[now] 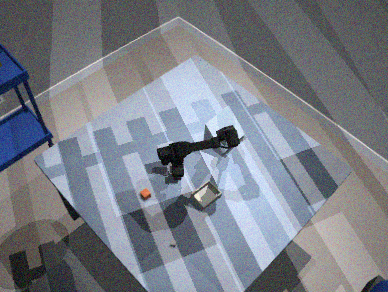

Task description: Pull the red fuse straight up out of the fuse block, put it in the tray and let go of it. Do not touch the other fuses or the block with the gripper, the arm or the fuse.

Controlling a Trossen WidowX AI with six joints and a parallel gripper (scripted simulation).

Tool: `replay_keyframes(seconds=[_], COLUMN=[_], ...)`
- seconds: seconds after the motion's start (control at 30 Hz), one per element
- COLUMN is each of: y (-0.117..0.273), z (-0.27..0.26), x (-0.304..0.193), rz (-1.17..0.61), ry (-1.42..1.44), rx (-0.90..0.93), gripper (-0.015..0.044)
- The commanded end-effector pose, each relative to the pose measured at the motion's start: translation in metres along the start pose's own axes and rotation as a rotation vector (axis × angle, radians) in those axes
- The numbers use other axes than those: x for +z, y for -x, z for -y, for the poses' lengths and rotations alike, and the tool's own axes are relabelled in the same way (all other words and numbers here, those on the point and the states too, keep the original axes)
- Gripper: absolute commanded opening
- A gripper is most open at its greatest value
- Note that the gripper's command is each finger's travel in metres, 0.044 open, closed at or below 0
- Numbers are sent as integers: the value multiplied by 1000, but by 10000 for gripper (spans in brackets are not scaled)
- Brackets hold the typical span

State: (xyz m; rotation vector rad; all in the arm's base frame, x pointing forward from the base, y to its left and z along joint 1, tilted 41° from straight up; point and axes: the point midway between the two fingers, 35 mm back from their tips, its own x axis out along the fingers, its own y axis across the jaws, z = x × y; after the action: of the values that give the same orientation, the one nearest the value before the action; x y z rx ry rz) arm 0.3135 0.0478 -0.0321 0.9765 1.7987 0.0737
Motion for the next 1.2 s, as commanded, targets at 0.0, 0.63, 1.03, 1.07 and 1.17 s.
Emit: replay_keyframes(seconds=[0.0, 0.63, 1.03, 1.07, 1.17], y=[5, 14, 20, 21, 22], z=[-1, -1, -1, -1, -1], x=[1, 1, 1, 1, 1], rz=[8, 8, 7, 7, 7], ry=[6, 5, 4, 4, 4], rx=[-1, 0, 0, 0, 0], gripper=[0, 0, 0, 0, 0])
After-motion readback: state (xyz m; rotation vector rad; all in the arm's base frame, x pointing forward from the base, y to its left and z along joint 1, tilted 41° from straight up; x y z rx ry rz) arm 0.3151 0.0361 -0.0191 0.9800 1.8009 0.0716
